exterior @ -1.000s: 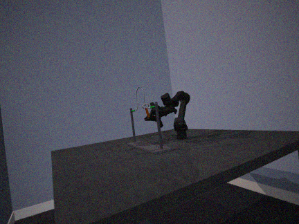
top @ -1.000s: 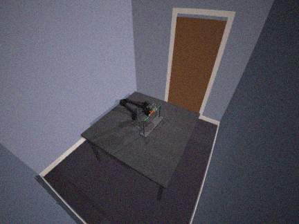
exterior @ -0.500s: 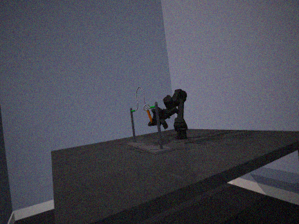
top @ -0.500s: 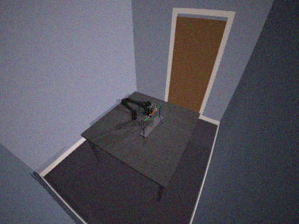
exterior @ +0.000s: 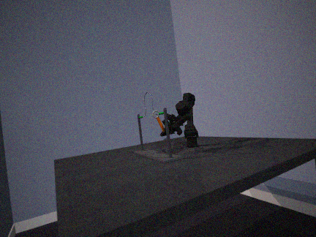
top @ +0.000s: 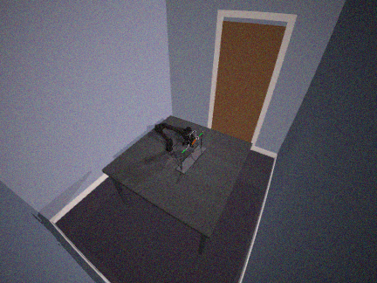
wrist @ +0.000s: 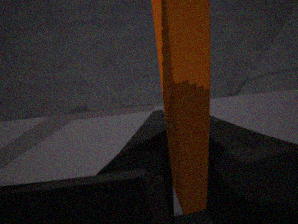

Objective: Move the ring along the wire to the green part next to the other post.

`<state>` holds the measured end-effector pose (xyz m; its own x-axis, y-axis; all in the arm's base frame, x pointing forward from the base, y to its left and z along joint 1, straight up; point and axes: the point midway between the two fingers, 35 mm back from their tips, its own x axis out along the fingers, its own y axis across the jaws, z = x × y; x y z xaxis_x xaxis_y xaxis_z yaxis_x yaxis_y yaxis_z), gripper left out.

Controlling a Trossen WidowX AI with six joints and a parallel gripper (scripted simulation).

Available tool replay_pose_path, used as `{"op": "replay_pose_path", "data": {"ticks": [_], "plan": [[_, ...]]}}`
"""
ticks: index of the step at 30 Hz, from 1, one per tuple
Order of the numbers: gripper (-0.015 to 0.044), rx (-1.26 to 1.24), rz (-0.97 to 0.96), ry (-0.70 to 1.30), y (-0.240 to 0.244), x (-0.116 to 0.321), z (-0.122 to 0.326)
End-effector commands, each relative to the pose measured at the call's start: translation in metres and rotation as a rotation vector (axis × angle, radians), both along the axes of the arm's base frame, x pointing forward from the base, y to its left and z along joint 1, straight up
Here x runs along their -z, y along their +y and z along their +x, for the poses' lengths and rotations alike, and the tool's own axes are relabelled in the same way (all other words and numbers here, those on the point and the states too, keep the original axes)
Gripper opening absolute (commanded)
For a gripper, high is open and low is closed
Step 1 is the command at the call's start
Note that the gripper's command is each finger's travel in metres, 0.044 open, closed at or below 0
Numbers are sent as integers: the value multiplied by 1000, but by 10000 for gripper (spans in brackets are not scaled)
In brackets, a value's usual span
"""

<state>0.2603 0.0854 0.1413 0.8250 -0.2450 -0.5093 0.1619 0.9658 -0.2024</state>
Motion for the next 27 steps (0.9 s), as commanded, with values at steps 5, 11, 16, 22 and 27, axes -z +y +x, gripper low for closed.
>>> {"op": "replay_pose_path", "data": {"ticks": [5,11,16,22,27], "plan": [[-150,-2,112,-6,22,2,2],[-150,-3,149,-10,33,2,3],[-150,-3,166,-13,39,2,3],[-150,-4,174,-16,47,2,4],[-150,-5,176,-19,52,2,4]]}}
